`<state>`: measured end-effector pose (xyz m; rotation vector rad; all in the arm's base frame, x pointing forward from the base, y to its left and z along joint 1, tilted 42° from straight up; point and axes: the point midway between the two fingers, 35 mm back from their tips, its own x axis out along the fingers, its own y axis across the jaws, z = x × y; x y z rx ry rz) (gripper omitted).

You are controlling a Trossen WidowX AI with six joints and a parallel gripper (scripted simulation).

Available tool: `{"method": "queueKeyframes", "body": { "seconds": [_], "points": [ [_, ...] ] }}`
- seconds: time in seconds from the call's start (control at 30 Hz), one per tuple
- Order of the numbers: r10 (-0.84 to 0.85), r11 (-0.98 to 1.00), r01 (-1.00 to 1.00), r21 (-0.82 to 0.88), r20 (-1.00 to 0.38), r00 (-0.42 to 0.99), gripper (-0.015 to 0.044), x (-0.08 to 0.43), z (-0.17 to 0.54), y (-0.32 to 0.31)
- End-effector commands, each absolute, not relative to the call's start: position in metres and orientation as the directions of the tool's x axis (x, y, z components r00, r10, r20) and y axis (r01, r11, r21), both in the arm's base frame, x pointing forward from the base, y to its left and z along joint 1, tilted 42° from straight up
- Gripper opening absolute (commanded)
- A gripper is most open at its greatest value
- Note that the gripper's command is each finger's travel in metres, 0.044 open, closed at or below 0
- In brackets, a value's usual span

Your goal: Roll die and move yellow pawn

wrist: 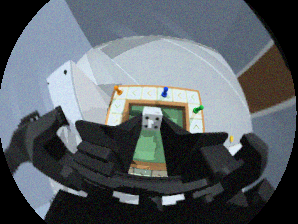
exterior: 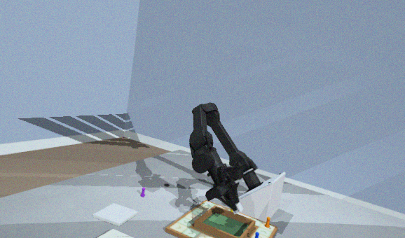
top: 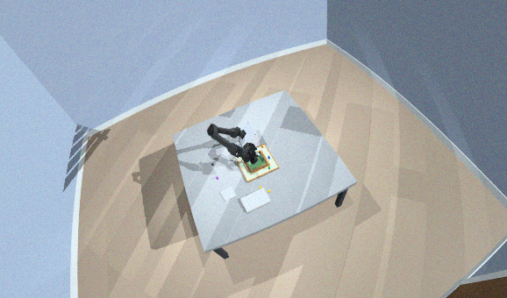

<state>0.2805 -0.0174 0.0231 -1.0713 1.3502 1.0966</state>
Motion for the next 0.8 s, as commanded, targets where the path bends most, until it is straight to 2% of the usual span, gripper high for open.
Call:
{"method": "queueKeyframes", "body": {
  "seconds": [0.0,0.17,0.37,0.77],
  "points": [
    [0.096,0.155,-0.988,-0.003,-0.995,0.018,0.0000,0.280,0.025,-0.017],
    [0.111,0.152,-0.988,-0.012,-0.993,0.029,0.0000,0.281,0.027,-0.017],
    [0.111,0.152,-0.988,-0.012,-0.993,0.030,0.0000,0.292,0.073,-0.012],
    [0.111,0.152,-0.988,-0.012,-0.993,0.030,0.0000,0.290,0.072,-0.013]
  ]
}}
